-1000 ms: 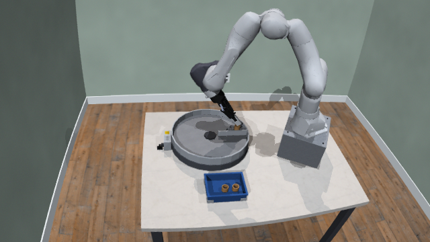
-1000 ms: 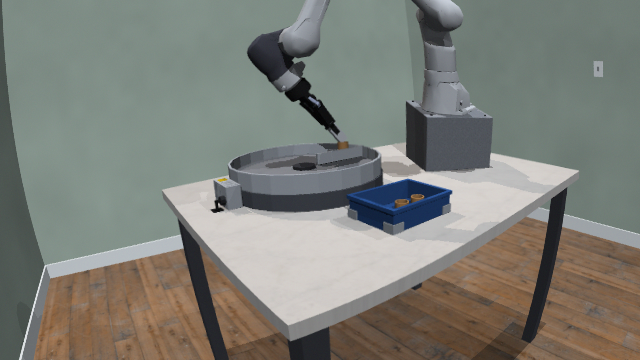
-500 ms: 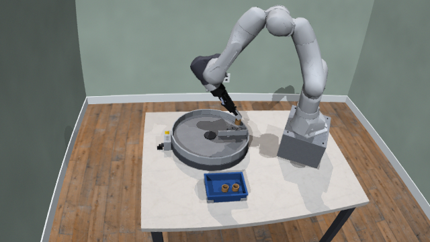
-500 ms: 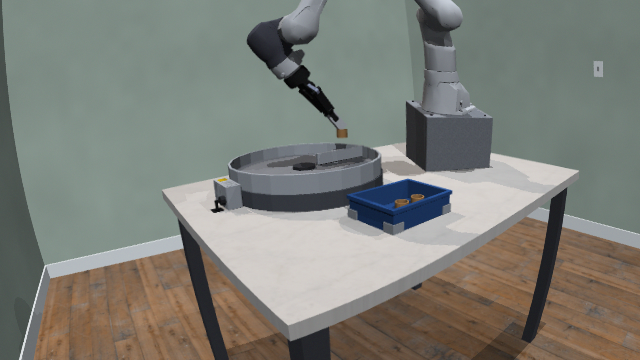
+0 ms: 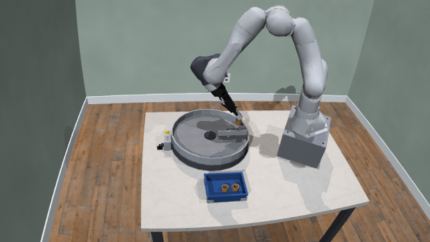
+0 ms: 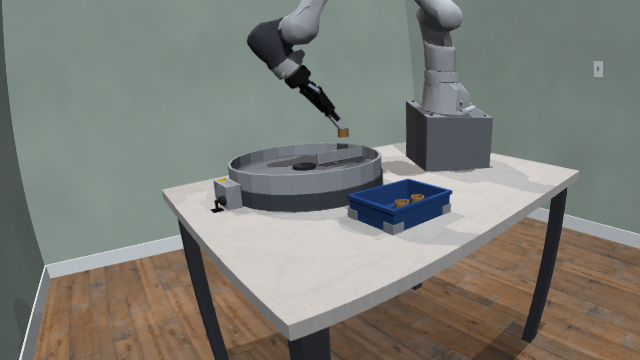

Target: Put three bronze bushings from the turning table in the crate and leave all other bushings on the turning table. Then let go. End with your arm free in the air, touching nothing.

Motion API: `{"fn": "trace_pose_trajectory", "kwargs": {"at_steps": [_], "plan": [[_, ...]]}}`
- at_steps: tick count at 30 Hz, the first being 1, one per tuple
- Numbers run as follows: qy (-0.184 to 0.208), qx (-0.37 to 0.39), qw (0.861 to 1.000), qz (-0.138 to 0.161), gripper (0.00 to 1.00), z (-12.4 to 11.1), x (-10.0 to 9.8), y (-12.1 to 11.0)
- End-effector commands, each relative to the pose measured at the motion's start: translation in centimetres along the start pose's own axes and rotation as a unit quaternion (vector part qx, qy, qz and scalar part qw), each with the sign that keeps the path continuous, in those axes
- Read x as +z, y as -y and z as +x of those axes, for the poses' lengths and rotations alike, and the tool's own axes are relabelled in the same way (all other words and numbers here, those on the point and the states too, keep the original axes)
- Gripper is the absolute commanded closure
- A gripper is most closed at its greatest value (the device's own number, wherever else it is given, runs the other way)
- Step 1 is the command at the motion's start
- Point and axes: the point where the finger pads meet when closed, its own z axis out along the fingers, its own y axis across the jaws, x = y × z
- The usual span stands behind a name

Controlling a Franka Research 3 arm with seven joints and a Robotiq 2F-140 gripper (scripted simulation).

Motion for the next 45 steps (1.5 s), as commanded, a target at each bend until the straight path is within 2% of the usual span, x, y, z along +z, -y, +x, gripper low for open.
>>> {"fn": "trace_pose_trajectory", "kwargs": {"at_steps": [1,21,27,31,36,38,45], "plan": [[-0.001,-0.003,1.0,-0.002,1.0,0.1,0.0,-0.1],[-0.001,-0.003,1.0,-0.002,1.0,0.1,0.0,-0.2],[-0.001,-0.003,1.0,-0.002,1.0,-0.1,-0.2,-1.3],[-0.001,-0.003,1.0,-0.002,1.0,-0.5,-0.6,-3.7],[-0.001,-0.003,1.0,-0.002,1.0,-1.4,-1.4,-8.5],[-0.001,-0.003,1.0,-0.002,1.0,-1.4,-1.4,-8.5],[-0.001,-0.003,1.0,-0.002,1.0,-2.9,-2.8,-16.7]]}}
